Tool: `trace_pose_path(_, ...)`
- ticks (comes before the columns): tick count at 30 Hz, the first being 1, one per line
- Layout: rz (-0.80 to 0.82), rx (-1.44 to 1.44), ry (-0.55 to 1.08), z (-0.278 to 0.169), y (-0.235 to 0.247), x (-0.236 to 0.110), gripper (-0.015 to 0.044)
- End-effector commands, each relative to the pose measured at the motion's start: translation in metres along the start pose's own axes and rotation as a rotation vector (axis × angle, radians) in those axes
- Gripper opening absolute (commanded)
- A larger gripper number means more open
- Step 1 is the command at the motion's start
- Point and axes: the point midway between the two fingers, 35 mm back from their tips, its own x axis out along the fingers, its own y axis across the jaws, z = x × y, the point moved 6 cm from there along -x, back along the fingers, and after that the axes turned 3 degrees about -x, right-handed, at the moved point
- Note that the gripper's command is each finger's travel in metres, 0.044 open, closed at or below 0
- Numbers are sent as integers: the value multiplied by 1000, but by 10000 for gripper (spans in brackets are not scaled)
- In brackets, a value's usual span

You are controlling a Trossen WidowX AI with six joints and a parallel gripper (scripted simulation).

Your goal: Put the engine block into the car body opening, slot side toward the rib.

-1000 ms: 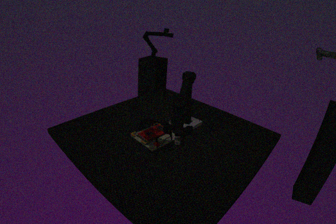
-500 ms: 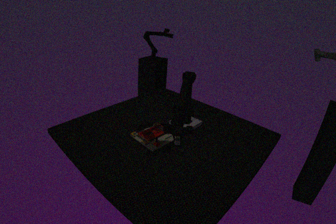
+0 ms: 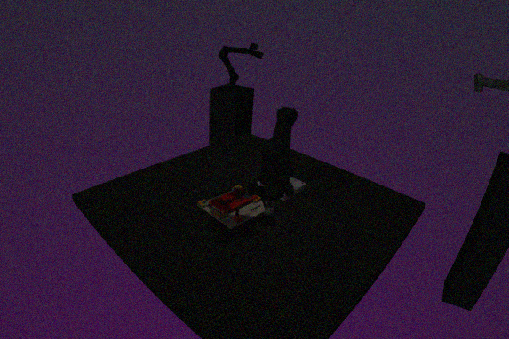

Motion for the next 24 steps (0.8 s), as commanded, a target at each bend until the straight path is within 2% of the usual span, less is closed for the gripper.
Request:
trace_pose_path(1, 0, 4, -7, 1, 0, -12, 0)
trace_pose_path(24, 0, 4, -7, -5, 3, -85, 0)
